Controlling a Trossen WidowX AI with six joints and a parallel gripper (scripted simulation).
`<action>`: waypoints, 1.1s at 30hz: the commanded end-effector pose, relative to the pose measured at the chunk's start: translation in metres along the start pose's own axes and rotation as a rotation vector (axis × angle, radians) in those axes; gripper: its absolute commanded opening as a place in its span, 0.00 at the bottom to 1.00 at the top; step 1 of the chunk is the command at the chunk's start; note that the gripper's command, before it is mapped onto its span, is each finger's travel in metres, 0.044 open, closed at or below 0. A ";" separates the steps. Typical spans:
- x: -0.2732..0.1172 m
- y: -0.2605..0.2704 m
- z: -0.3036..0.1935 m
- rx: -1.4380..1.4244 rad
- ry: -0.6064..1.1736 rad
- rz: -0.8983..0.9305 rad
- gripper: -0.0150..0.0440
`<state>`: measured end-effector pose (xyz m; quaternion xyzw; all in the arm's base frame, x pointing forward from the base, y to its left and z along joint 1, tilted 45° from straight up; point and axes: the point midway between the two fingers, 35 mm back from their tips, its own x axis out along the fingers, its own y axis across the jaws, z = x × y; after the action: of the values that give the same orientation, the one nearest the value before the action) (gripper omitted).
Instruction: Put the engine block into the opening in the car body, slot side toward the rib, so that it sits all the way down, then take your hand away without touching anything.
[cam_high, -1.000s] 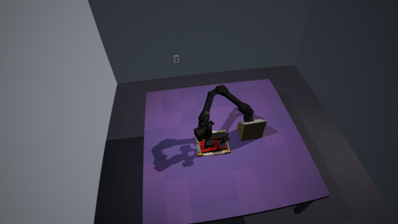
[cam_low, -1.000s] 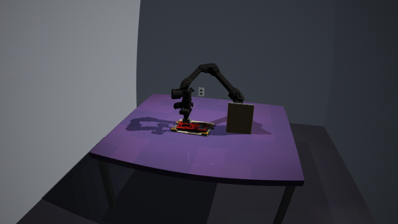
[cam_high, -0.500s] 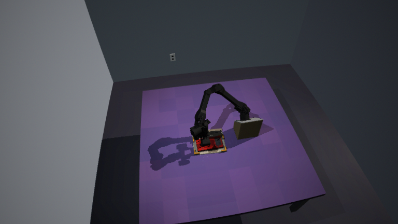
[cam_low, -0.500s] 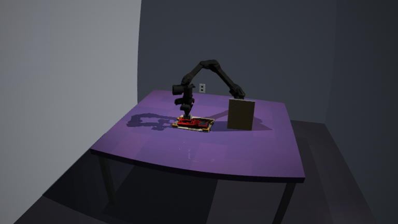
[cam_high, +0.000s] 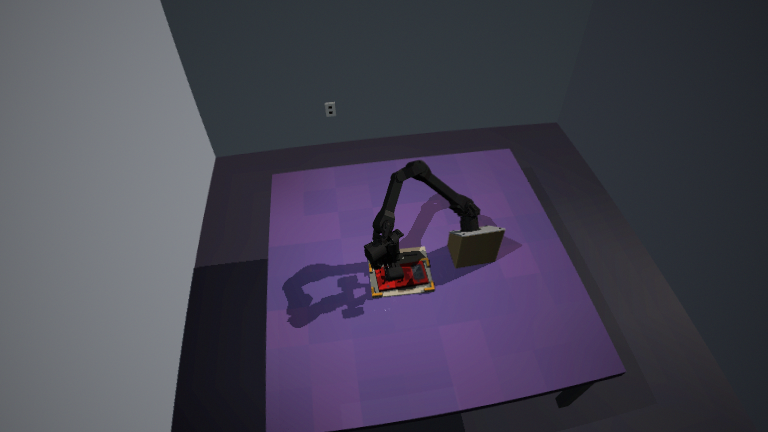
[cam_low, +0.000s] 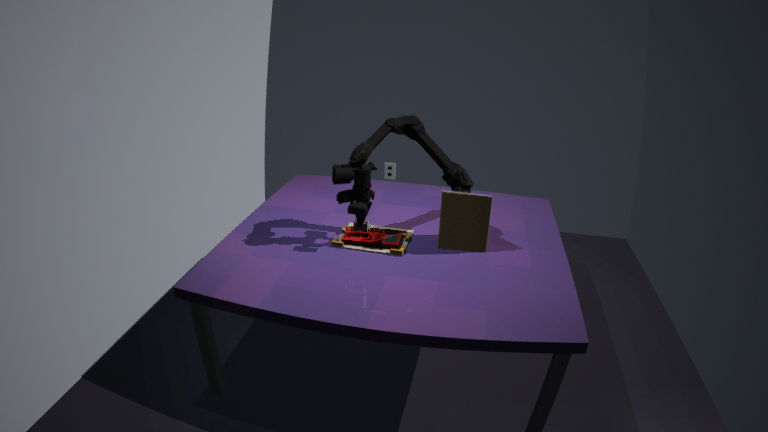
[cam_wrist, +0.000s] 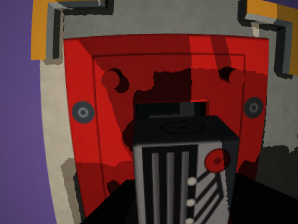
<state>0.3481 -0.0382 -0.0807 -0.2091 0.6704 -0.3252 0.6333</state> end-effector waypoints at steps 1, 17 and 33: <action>0.001 0.000 0.000 -0.006 0.001 0.002 0.53; 0.005 0.000 0.000 0.020 0.001 0.001 0.53; 0.009 0.000 0.000 0.007 0.001 0.001 0.53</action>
<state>0.3470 -0.0436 -0.0867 -0.2039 0.6696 -0.3282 0.6344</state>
